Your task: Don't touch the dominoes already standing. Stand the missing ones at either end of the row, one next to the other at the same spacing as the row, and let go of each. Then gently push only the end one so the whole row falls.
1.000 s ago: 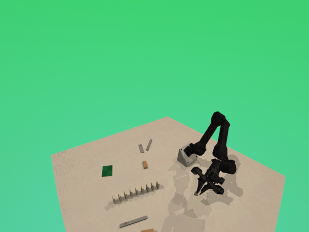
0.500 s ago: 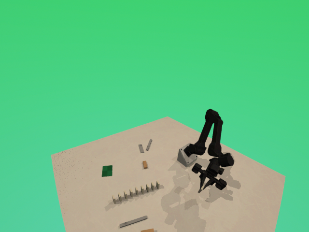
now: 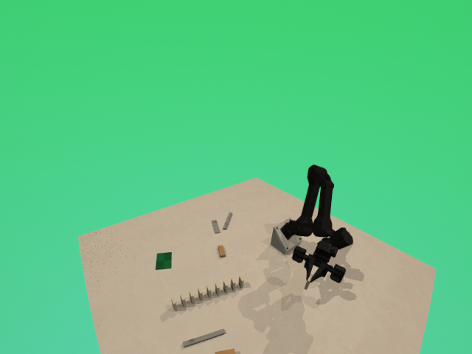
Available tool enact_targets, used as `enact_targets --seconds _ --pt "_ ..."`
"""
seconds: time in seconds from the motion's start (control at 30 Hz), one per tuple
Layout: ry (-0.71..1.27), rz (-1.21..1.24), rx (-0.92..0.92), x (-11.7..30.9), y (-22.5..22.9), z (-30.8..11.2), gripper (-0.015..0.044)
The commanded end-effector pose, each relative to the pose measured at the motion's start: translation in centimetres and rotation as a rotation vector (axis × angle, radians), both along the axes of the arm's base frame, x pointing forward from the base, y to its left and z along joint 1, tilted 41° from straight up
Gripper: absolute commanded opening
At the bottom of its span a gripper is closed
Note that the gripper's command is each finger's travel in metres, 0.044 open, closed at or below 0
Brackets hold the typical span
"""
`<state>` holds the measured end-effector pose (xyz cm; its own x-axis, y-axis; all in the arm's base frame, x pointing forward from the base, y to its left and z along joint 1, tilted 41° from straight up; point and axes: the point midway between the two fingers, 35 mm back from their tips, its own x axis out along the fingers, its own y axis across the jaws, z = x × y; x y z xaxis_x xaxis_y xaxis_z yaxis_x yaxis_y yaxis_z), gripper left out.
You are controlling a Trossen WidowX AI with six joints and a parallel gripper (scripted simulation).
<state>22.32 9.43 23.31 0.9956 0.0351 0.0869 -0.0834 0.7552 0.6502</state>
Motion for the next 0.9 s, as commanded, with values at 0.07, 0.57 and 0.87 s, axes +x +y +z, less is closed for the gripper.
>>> enact_targets --seconds 0.07,0.57,0.87 --pt "0.001 -0.004 0.004 0.0 -0.1 -0.2 0.0026" --pt "0.004 -0.004 0.009 0.5 0.8 -0.6 0.0026" --pt "0.007 -0.003 0.017 1.1 2.0 -1.3 0.0026"
